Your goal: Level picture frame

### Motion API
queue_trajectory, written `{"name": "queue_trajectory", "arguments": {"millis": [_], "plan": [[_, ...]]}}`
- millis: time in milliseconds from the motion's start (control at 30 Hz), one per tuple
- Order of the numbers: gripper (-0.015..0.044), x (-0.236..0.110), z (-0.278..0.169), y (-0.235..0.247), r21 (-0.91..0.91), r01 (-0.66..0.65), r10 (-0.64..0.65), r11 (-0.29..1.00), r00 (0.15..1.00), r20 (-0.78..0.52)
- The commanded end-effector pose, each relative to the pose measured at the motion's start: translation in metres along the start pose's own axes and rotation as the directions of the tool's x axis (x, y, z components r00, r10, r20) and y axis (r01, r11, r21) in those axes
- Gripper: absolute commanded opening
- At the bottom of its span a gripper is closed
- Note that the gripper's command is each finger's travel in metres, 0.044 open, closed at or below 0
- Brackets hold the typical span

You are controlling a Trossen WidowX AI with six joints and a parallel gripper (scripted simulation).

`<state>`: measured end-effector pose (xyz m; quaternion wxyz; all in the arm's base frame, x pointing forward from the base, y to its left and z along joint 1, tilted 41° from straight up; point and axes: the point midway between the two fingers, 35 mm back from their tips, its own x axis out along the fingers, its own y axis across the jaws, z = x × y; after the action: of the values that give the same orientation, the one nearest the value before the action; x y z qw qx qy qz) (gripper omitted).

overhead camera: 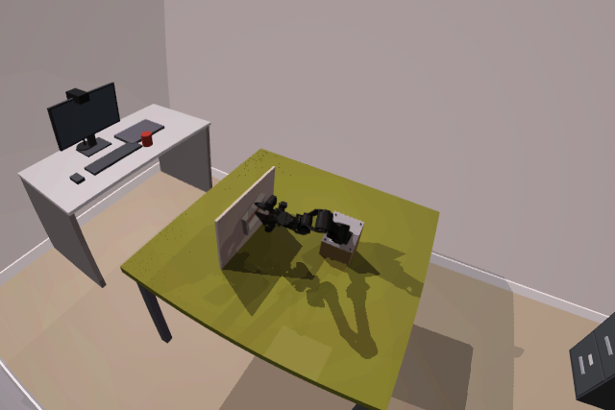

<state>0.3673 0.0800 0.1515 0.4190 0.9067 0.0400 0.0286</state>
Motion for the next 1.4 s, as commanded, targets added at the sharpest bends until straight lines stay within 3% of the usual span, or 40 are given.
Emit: {"name": "queue_trajectory", "arguments": {"millis": [0,233,400,600,867,1367], "plan": [[0.0260,-0.029,-0.005,0.001,-0.076,0.002,-0.001,0.997,1.000,0.003],[0.0260,-0.092,0.002,-0.003,-0.250,0.008,-0.005,0.968,1.000,0.014],[0.0260,-0.082,0.000,0.003,-0.223,0.008,-0.006,0.975,1.000,0.010],[0.0260,-0.077,0.002,0.052,-0.239,0.004,-0.003,0.971,1.000,0.006],[0.0260,-0.110,0.000,0.114,-0.262,0.005,-0.003,0.965,1.000,0.005],[0.0260,-0.115,-0.001,0.118,-0.264,0.005,-0.004,0.965,1.000,0.005]]}}
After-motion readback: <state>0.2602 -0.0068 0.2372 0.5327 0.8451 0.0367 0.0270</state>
